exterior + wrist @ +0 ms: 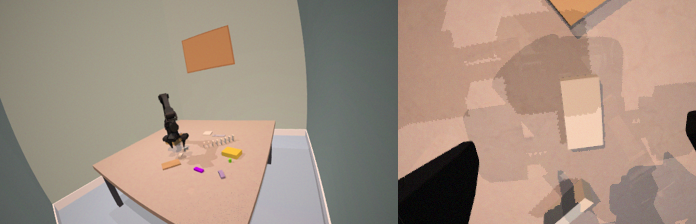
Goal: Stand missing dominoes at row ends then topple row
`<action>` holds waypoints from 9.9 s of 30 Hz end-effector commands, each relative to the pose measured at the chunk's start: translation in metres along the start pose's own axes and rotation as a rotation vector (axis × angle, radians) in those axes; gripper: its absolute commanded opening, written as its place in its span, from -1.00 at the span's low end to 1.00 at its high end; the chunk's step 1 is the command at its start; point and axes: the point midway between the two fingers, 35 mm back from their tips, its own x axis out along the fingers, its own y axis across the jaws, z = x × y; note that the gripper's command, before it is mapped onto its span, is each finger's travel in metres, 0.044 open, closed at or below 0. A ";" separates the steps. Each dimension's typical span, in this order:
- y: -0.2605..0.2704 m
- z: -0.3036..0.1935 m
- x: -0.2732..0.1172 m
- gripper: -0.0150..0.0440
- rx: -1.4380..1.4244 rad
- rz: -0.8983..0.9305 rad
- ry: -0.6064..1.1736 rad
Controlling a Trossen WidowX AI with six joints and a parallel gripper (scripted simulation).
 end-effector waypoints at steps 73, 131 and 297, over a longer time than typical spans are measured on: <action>0.026 0.018 -0.085 -0.13 -0.207 -0.020 0.013; 0.185 0.103 -0.010 -0.13 -1.106 0.326 -0.438; 0.190 0.090 0.034 1.00 -1.171 0.630 -0.978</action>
